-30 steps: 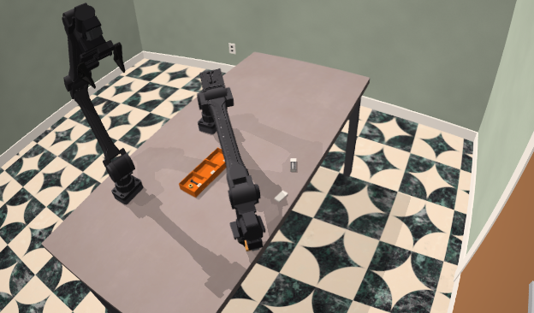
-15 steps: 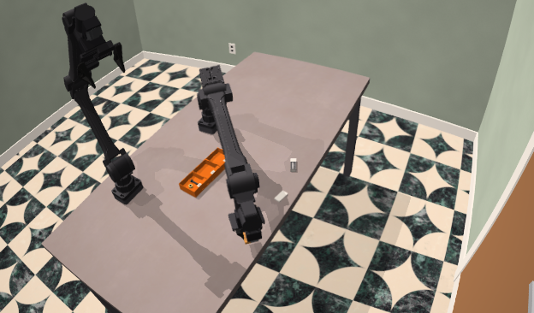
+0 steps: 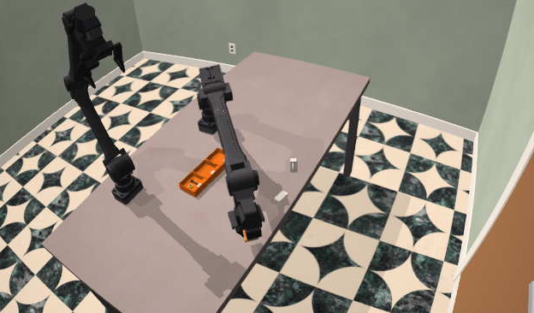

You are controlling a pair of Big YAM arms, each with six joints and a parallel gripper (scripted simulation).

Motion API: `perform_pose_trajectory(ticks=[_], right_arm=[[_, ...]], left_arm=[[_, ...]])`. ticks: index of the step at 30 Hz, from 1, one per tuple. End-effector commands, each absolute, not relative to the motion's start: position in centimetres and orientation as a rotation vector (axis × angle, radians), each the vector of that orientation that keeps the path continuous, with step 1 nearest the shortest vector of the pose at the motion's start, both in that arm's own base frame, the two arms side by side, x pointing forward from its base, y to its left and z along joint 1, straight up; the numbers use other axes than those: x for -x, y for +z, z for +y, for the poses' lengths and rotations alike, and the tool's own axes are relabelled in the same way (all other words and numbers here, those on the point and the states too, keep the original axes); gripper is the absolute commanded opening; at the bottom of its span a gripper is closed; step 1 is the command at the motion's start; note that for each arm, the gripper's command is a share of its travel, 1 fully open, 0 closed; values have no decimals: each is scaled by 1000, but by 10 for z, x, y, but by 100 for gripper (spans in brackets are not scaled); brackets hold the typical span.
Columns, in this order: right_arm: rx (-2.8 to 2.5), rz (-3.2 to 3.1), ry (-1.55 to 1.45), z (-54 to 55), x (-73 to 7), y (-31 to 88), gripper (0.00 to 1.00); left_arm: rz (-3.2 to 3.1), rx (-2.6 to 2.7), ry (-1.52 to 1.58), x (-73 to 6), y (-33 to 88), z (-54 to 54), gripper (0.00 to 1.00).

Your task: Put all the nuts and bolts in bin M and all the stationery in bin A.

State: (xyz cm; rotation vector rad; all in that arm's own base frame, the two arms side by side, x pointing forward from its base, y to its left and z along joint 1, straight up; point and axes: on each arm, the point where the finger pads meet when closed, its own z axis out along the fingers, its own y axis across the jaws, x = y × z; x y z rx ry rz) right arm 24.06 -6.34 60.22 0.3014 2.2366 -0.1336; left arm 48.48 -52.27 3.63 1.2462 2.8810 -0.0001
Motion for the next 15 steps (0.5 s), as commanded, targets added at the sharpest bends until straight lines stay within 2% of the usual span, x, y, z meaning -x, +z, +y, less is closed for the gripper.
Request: perform_pose_trajectory(ticks=[1,5,8,15], right_arm=[[-295,2239,-140,-63,-235,603,100],[-295,2239,-140,-63,-235,603,100],[-295,2239,-140,-63,-235,603,100],[-295,2239,-140,-63,-235,603,100]], left_arm=[[2848,-1233,-26,-492,54,-530,34],[2884,-1255,0,-486,17,-523,34],[2839,-1235,-33,-481,54,-527,34],[2842,-1231,-33,-454,52,-512,34]])
